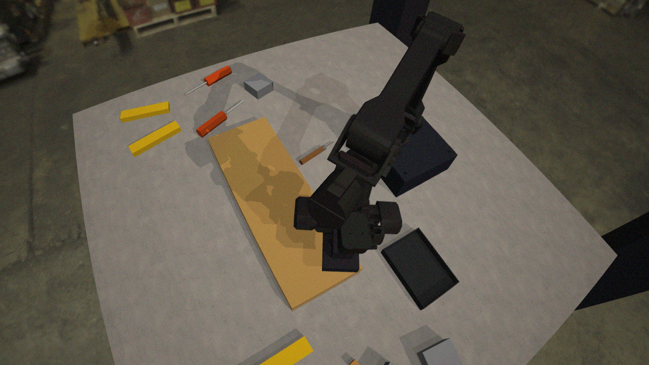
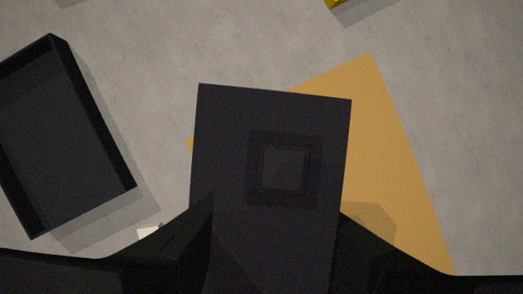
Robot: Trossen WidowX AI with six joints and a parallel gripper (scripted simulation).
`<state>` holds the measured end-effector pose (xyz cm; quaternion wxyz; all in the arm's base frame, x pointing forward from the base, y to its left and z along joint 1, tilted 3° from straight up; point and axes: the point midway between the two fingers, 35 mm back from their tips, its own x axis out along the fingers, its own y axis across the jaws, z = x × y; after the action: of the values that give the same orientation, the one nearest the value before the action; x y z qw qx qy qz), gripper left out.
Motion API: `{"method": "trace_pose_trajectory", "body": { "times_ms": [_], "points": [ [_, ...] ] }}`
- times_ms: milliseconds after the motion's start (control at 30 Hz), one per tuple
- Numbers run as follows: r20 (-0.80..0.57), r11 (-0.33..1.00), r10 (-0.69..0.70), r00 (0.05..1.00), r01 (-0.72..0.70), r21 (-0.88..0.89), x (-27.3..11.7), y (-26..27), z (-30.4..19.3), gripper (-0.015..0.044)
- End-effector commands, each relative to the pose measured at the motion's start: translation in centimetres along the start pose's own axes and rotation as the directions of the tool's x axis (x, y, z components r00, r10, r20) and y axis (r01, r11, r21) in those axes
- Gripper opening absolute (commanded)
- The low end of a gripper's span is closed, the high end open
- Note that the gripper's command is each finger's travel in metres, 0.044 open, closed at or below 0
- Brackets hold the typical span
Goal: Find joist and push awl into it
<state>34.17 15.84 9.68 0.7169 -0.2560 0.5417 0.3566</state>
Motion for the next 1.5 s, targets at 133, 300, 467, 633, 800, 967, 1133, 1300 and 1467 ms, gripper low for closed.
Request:
{"method": "trace_pose_trajectory", "body": {
  "times_ms": [133,300,467,633,800,967,1133,1300,1467],
  "points": [
    [0.015,0.990,0.045,0.999,-0.042,-0.132,0.4,5.5,1.6,0.0000],
    [0.011,0.975,0.071,0.997,-0.067,-0.210,0.7,8.7,2.1,0.0000],
    [0.006,0.953,0.098,0.995,-0.093,-0.287,1.0,11.9,2.3,0.0000],
    [-0.003,0.925,0.125,0.992,-0.117,-0.362,1.1,15.1,2.2,0.0000],
    [-0.013,0.890,0.150,0.989,-0.141,-0.434,1.2,18.3,1.8,0.0000],
    [-0.024,0.854,0.172,0.985,-0.161,-0.494,1.3,21.0,1.3,0.0000],
    [-0.024,0.853,0.173,0.985,-0.162,-0.497,1.4,21.1,1.2,0.0000],
    [-0.024,0.853,0.173,0.985,-0.162,-0.497,2.3,21.1,1.1,0.0000],
    [-0.024,0.853,0.173,0.985,-0.162,-0.497,3.4,21.2,0.9,0.0000]
  ]
}}
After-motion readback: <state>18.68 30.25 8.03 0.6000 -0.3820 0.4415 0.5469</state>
